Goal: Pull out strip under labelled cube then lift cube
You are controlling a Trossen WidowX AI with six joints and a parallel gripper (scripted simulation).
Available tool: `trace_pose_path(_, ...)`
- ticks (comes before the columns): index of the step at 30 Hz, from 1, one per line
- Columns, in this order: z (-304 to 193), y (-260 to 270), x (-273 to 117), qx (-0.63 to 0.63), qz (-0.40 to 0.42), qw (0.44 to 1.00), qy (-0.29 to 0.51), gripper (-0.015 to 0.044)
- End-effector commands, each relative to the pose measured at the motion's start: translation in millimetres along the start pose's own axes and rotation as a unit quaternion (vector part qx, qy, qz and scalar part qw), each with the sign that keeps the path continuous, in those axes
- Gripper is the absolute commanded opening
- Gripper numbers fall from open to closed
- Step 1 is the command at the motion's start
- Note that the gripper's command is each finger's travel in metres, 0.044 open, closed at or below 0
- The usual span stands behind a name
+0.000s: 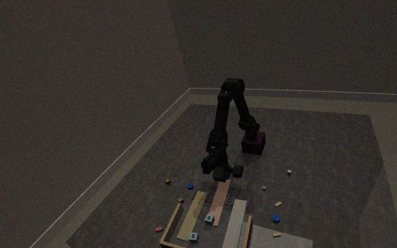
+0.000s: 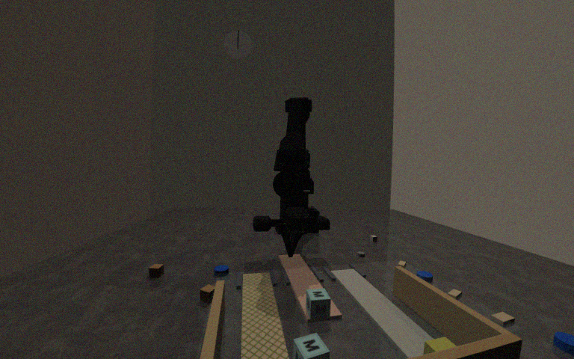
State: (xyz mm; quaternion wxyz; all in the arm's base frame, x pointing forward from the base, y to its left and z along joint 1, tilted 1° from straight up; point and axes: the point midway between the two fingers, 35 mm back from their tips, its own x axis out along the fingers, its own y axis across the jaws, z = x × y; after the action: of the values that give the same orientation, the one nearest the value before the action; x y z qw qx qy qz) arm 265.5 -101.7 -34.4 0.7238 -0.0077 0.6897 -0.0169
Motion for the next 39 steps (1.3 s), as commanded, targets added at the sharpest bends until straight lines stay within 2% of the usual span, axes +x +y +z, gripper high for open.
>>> trace_pose_path(1,-17,3,6,-0.001,0.005,1.000,0.019,0.0000)
trace_pose_path(39,-51,3,5,-0.001,0.005,1.000,0.020,0.0000)
